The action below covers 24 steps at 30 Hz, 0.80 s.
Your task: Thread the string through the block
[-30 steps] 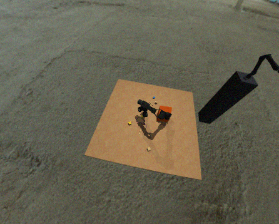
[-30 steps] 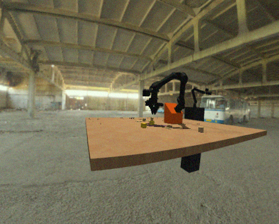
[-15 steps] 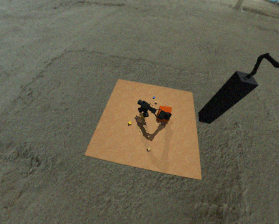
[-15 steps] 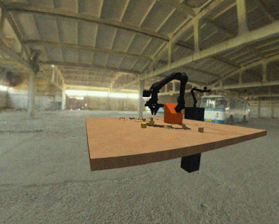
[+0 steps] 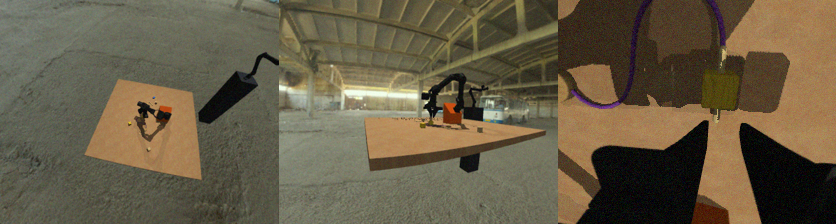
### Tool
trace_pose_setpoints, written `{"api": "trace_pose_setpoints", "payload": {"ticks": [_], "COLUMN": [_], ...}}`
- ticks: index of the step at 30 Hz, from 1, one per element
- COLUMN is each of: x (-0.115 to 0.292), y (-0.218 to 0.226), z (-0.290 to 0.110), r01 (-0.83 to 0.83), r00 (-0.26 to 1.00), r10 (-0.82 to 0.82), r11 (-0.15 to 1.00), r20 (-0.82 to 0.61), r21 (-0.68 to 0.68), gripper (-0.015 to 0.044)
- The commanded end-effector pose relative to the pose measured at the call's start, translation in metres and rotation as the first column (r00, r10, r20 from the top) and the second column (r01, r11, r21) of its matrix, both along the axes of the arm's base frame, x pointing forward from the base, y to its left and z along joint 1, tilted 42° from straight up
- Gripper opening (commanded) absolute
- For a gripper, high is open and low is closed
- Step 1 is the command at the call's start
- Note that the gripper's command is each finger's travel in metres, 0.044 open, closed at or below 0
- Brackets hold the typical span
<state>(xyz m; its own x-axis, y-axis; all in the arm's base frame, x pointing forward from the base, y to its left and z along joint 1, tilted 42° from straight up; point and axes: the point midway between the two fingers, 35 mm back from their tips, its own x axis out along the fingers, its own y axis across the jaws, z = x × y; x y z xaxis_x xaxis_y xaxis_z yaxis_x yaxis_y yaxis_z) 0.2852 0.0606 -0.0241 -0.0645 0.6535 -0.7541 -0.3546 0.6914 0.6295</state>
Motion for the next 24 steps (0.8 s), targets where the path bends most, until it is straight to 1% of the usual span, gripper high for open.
{"api": "trace_pose_setpoints", "payload": {"ticks": [1,24], "x": [-0.002,-0.008], "y": [0.005,0.031], "z": [-0.005,-0.032], "r01": [0.006,0.005], "r00": [1.0,1.0], "r10": [-0.006,-0.005], "r11": [1.0,1.0], "r20": [-0.009,-0.01], "r21": [0.006,0.011], "gripper": [0.0123,0.0123]}}
